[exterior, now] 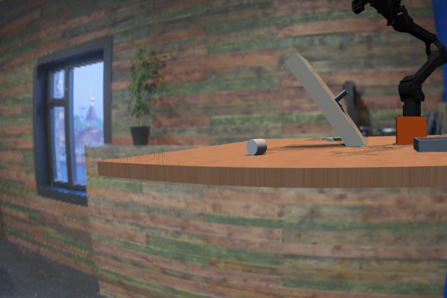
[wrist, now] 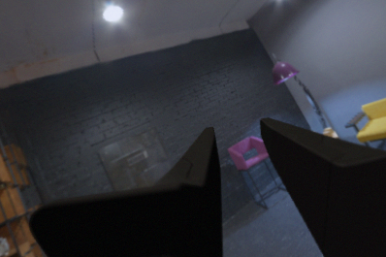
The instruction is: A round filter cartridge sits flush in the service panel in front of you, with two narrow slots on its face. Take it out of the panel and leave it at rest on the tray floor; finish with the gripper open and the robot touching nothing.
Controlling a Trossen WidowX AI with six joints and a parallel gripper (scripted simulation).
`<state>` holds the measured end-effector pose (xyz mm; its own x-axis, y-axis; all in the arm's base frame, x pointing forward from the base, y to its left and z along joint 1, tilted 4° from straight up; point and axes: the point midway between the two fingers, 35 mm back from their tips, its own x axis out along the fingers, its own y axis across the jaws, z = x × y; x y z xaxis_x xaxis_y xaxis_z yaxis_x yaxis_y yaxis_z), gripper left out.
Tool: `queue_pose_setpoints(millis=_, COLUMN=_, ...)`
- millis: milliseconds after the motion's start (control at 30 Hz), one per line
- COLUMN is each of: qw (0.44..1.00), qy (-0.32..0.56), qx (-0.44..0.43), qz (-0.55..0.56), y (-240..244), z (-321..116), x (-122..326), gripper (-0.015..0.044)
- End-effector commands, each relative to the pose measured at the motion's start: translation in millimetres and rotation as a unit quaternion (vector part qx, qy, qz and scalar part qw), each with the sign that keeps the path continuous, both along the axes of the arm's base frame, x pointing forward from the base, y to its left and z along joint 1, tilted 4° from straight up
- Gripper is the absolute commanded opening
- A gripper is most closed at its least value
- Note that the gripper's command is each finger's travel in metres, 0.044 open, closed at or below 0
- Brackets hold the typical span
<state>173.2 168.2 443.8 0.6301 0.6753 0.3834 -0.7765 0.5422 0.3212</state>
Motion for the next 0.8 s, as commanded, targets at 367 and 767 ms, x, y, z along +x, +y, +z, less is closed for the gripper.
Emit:
queue_pose_setpoints(millis=367, qw=0.853, qy=0.272, qx=-0.318, qz=-0.312, y=-123, z=-179, x=133, gripper=0.0115)
queue_pose_setpoints(millis=767, qw=0.77, qy=0.368, qx=-0.386, qz=-0.349, y=-176, z=-228, x=129, gripper=0.0115)
